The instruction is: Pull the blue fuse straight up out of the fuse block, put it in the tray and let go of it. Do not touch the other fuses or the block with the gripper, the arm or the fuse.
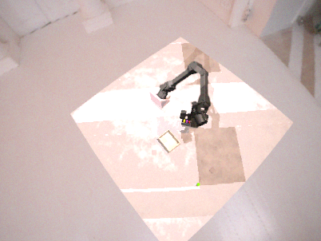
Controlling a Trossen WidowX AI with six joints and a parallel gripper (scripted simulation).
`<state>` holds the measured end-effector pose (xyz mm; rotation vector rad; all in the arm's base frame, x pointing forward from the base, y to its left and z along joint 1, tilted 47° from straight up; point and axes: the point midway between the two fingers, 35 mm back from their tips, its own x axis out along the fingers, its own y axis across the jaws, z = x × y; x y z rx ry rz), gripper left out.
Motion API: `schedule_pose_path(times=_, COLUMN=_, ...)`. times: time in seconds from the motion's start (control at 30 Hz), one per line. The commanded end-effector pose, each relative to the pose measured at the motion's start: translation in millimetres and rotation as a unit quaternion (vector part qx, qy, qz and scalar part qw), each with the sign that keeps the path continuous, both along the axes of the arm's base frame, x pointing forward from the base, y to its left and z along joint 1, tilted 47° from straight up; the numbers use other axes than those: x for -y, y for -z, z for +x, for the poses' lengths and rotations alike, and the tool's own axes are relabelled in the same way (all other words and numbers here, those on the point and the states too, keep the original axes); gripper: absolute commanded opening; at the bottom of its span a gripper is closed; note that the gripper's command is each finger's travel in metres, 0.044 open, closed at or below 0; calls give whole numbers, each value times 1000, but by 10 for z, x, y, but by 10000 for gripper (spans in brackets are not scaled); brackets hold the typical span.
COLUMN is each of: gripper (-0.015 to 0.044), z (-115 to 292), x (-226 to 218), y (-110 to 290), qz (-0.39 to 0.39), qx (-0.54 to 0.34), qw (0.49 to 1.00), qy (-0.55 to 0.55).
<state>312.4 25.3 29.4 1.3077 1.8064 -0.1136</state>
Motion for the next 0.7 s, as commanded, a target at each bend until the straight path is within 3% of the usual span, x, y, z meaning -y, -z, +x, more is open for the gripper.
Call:
schedule_pose_path(times=0.0, gripper=74, z=-11, x=-43, y=32, qz=3, qx=-2, qw=1000, qy=2)
schedule_pose_path(times=0.67, gripper=74, z=-15, x=-89, y=69, qz=3, qx=-2, qw=1000, qy=2)
